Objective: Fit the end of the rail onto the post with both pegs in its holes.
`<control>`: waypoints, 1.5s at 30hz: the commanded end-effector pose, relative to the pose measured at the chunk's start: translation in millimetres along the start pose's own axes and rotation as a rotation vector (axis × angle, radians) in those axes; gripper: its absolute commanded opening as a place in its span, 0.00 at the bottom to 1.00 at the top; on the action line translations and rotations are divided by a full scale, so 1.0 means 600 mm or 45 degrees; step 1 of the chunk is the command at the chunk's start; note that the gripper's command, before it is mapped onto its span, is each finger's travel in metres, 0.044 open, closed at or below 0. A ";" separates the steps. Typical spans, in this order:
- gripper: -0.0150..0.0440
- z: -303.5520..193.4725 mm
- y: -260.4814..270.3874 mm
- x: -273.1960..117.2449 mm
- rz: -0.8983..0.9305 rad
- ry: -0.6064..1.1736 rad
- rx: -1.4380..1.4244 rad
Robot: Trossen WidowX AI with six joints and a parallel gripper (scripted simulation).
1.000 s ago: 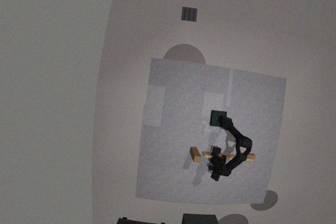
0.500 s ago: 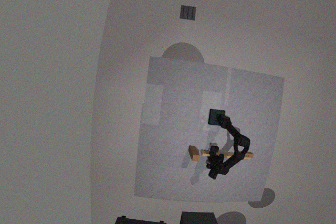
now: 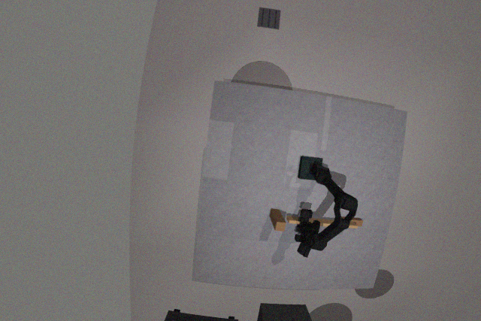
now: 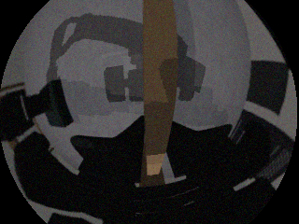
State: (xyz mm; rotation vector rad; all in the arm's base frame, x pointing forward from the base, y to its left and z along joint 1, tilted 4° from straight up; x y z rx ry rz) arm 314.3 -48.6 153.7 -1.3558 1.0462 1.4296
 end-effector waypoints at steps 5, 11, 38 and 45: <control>0.25 -0.006 0.000 -0.003 -0.004 0.007 -0.001; 0.25 -0.009 0.001 -0.003 -0.004 0.008 -0.001; 0.25 -0.022 0.005 -0.002 -0.003 0.009 -0.001; 0.25 -0.026 0.006 -0.003 -0.003 0.009 -0.001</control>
Point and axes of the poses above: the point midway between the two fingers, 35 mm back from their tips, its own x axis out along the fingers, its own y axis across the jaws, z = x × y, the point moved 10 cm from there along -x, back along the fingers, and after that the axes turned 14 degrees about -x, right-handed, at the moved point
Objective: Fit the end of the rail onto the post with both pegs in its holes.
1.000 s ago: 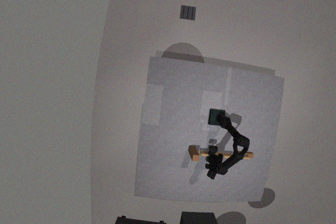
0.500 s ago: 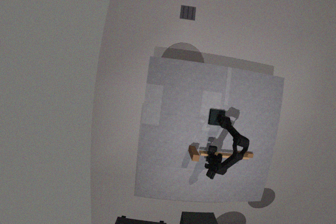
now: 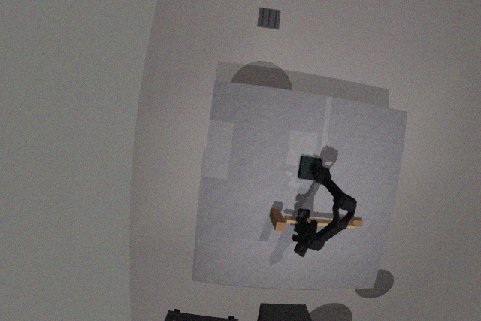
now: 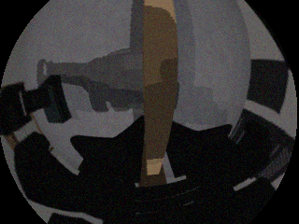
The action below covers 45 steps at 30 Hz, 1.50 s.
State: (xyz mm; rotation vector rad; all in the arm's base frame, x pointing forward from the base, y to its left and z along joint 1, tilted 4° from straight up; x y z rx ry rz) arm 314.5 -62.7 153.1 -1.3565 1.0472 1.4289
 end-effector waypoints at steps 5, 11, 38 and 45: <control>0.25 -0.006 0.000 -0.004 -0.003 0.008 -0.001; 0.25 -0.009 0.001 -0.004 -0.003 0.008 -0.001; 0.25 -0.022 0.005 -0.003 -0.003 0.009 -0.001; 0.25 -0.026 0.005 -0.004 -0.003 0.009 -0.001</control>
Point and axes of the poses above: the point midway between the two fingers, 35 mm back from their tips, its own x axis out along the fingers, its own y axis across the jaws, z = x × y, the point moved 10 cm from there along -x, back along the fingers, and after that the axes turned 14 degrees about -x, right-handed, at the moved point
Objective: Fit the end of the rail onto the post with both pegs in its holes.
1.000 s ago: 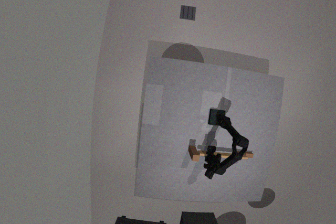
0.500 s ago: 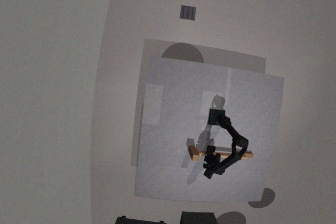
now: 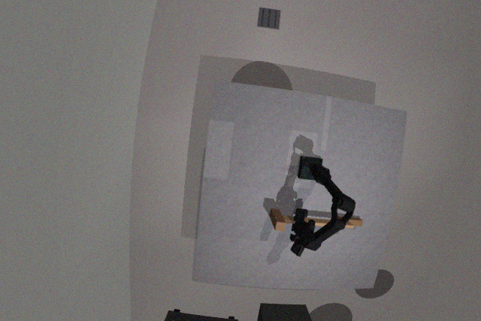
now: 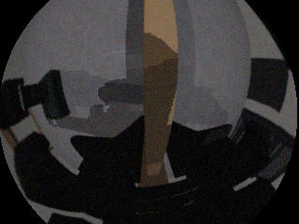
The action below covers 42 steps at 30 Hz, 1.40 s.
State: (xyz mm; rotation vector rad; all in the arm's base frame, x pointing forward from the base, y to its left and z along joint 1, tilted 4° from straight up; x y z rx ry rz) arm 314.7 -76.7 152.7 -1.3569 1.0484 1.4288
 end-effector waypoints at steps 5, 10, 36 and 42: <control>0.25 -0.006 0.000 -0.004 -0.004 0.008 -0.001; 0.25 -0.008 0.001 -0.004 -0.004 0.008 -0.001; 0.25 -0.021 0.004 -0.003 -0.003 0.009 -0.001; 0.25 -0.024 0.005 -0.004 -0.003 0.010 -0.001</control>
Point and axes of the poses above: the point midway between the two fingers, 35 mm back from their tips, its own x axis out along the fingers, its own y axis across the jaws, z = x × y, the point moved 10 cm from there along -x, back along the fingers, and after that the axes turned 14 degrees about -x, right-handed, at the moved point
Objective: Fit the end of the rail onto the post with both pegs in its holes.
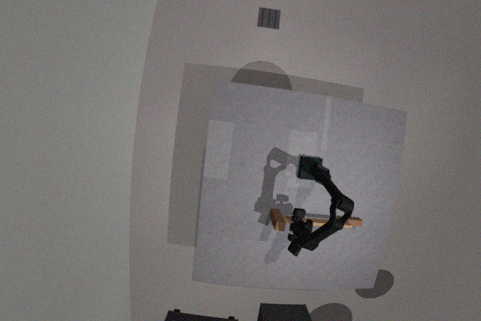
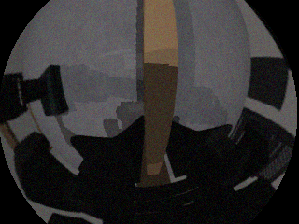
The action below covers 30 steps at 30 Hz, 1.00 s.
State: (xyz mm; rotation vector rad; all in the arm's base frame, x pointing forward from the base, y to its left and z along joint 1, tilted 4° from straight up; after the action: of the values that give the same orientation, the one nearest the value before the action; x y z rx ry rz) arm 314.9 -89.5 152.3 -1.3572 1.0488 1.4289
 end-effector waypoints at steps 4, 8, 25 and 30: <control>0.25 -0.006 0.000 -0.004 -0.004 0.009 -0.001; 0.25 -0.008 0.001 -0.004 -0.004 0.009 -0.001; 0.79 -0.002 0.000 0.000 0.001 -0.004 -0.003; 1.00 -0.002 0.000 0.000 0.001 -0.004 -0.003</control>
State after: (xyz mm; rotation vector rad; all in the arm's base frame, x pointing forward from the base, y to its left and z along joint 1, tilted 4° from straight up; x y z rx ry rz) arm 315.2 -90.9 152.5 -1.3554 1.0467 1.4340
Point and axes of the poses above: the point midway between the two fingers, 35 mm back from their tips, its own x axis out along the fingers, its own y axis across the jaws, z = x × y, the point moved 10 cm from there along -x, back along the fingers, and after that the axes turned 14 degrees about -x, right-handed, at the moved point
